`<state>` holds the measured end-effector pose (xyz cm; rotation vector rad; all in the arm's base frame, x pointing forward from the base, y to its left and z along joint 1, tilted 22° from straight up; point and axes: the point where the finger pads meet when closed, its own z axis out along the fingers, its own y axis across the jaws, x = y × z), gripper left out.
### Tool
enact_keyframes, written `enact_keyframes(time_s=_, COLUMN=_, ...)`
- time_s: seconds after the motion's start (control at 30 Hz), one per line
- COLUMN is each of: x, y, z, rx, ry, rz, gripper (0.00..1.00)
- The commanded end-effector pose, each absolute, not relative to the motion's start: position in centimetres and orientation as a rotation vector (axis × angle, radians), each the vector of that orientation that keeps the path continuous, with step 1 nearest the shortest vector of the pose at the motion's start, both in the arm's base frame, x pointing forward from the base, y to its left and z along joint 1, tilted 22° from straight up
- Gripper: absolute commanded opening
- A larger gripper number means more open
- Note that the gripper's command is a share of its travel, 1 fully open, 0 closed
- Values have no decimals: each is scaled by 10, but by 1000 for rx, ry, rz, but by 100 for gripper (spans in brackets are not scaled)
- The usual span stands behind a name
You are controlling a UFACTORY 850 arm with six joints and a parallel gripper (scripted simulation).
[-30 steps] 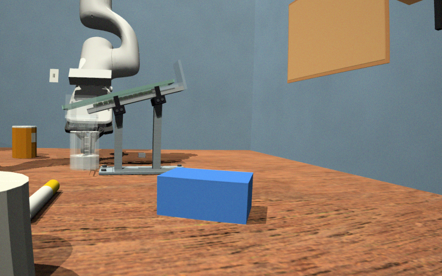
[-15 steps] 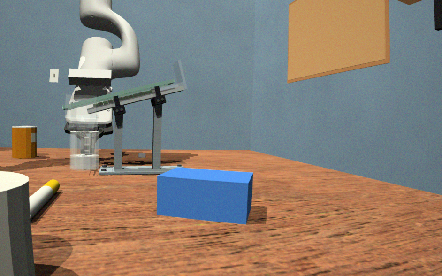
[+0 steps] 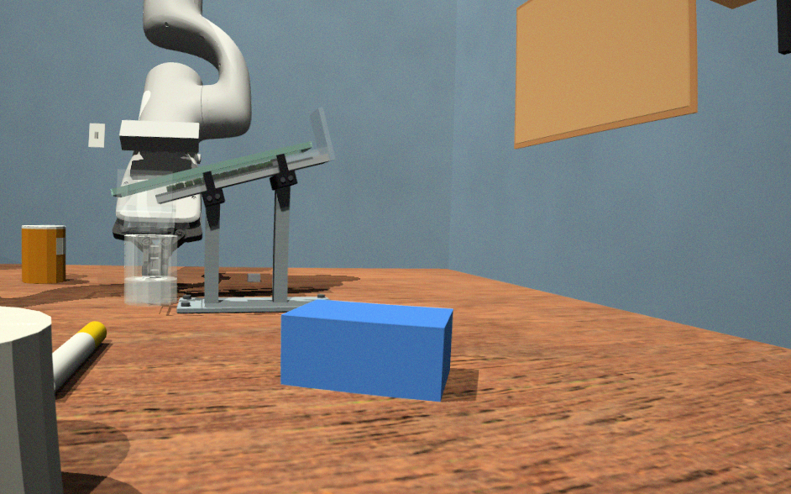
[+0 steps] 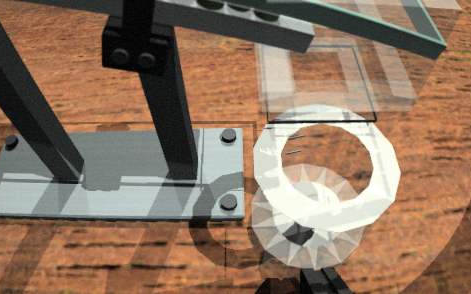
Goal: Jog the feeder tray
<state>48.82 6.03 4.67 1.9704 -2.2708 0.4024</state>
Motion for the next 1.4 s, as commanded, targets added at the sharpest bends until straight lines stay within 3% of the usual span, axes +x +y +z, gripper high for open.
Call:
enact_keyframes(time_s=0.0, x=488, y=52, z=44, rx=1971, ry=-2272, rz=405, gripper=0)
enact_keyframes(time_s=1.37, x=486, y=29, z=36, rx=1971, ry=-2272, rz=405, gripper=0)
